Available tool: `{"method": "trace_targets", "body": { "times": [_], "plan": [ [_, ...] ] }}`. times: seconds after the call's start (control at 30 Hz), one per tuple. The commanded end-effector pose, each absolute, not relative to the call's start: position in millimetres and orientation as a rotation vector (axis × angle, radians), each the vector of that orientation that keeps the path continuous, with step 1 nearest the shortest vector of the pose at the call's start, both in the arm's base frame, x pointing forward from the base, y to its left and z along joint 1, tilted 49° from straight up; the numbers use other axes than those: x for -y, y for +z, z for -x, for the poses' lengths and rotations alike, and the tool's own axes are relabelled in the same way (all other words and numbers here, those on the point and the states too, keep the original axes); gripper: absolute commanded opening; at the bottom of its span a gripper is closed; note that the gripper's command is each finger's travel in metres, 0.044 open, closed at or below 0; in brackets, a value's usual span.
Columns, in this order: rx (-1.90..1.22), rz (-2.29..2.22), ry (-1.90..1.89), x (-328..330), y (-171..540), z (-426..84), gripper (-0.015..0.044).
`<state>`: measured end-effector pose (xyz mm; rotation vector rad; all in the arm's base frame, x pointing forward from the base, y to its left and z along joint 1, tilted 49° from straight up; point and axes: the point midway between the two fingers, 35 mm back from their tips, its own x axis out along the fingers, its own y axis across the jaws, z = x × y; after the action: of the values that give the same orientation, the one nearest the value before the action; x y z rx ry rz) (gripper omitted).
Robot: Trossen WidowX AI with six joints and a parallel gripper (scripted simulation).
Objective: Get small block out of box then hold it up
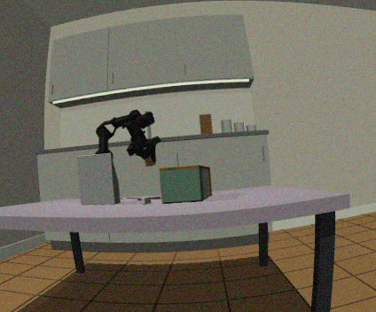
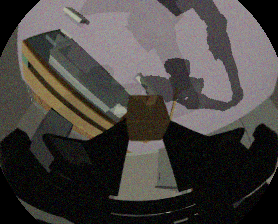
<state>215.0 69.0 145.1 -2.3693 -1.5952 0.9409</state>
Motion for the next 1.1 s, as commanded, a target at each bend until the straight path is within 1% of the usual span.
{"method": "trace_targets", "body": {
  "times": [0.0,0.13,1.07],
  "plan": [
    [1.44,2.254,1.0,-66.0,149.4,-215.1,0.0],
    [1.349,2.179,1.034,-64.3,151.2,-214.5,0.0],
    [1.349,2.179,1.034,-64.3,151.2,-214.5,0.0]
  ]
}}
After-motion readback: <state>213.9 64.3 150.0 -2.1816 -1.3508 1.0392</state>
